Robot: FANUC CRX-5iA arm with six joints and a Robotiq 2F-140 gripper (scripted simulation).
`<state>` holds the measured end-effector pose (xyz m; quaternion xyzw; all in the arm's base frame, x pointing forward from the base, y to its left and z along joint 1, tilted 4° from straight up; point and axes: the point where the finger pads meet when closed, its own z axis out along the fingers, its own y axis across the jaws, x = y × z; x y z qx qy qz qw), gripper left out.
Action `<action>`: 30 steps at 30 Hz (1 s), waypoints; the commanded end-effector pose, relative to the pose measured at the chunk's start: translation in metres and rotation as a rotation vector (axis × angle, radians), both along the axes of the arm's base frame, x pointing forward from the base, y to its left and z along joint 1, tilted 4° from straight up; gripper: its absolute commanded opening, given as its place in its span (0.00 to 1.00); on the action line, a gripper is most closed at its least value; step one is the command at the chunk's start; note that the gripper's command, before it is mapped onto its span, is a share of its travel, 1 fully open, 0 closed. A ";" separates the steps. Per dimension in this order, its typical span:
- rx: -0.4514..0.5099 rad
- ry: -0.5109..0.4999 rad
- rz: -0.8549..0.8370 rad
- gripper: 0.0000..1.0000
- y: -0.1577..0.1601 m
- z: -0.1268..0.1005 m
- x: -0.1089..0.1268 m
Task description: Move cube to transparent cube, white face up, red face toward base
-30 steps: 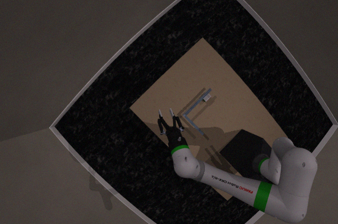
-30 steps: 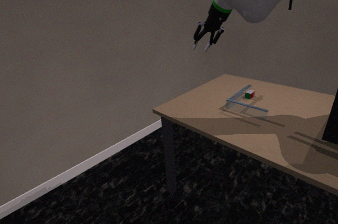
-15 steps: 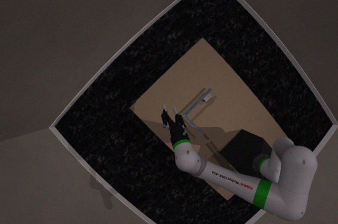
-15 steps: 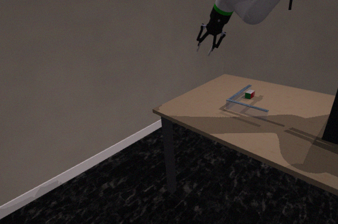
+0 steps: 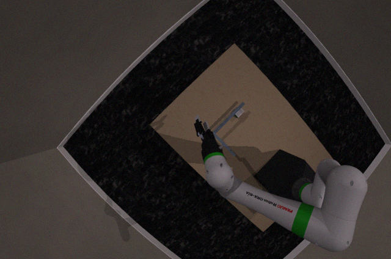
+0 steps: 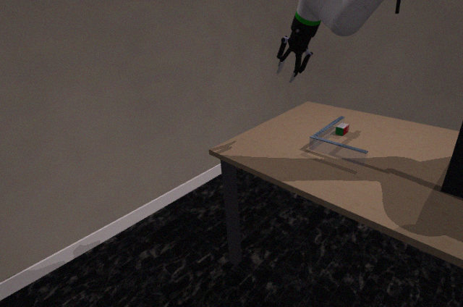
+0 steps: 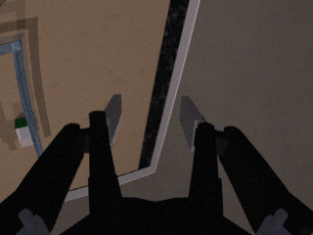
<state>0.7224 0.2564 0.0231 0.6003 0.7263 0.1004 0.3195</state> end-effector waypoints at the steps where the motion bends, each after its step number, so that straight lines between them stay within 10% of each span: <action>1: 0.058 -0.008 -0.087 0.41 -0.010 -0.006 0.000; 30: 0.637 -0.146 -1.122 0.41 -0.111 -0.076 -0.017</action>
